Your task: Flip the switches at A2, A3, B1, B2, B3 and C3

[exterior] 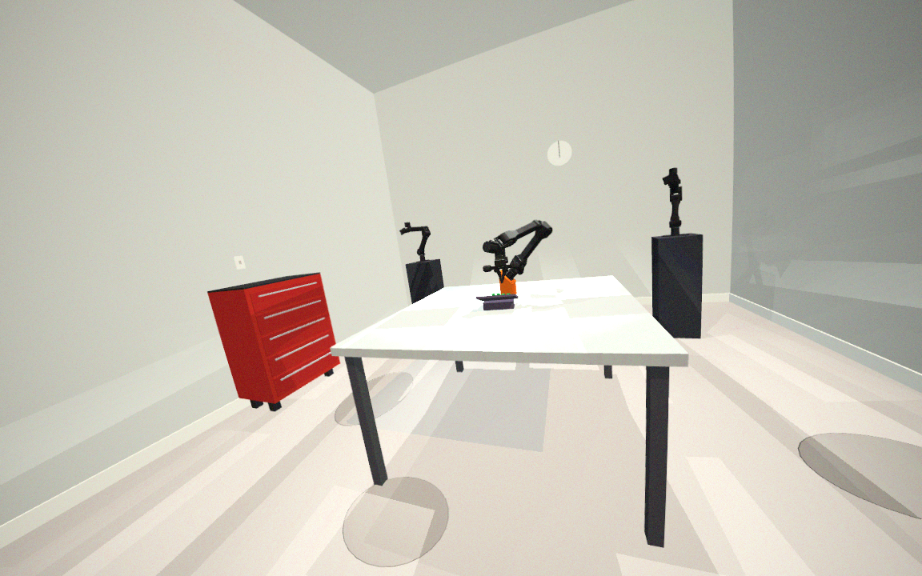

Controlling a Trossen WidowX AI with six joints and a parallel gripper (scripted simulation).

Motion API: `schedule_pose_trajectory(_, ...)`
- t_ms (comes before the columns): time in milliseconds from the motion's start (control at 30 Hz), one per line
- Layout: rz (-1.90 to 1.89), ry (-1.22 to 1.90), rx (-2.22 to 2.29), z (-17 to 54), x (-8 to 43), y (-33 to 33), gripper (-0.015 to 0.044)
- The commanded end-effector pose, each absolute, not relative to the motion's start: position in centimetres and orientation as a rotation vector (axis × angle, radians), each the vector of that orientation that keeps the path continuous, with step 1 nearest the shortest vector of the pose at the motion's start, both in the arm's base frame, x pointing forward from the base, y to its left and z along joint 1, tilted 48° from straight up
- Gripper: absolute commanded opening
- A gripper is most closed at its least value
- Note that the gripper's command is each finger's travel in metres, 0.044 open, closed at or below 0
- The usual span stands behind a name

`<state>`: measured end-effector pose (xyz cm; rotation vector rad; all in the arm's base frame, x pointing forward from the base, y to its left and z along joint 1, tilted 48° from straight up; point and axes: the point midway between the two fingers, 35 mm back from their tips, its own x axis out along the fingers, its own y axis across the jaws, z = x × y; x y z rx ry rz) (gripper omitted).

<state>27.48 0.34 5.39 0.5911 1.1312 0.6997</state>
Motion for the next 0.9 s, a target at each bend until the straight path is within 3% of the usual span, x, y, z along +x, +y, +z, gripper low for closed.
schedule_pose_trajectory(0, 0.697, 1.128, 0.590, 4.3, 27.8, -1.1, 0.0000)
schedule_pose_trajectory(867, 0.708, 1.150, 0.584, 1.2, 29.3, 2.9, 0.0000)
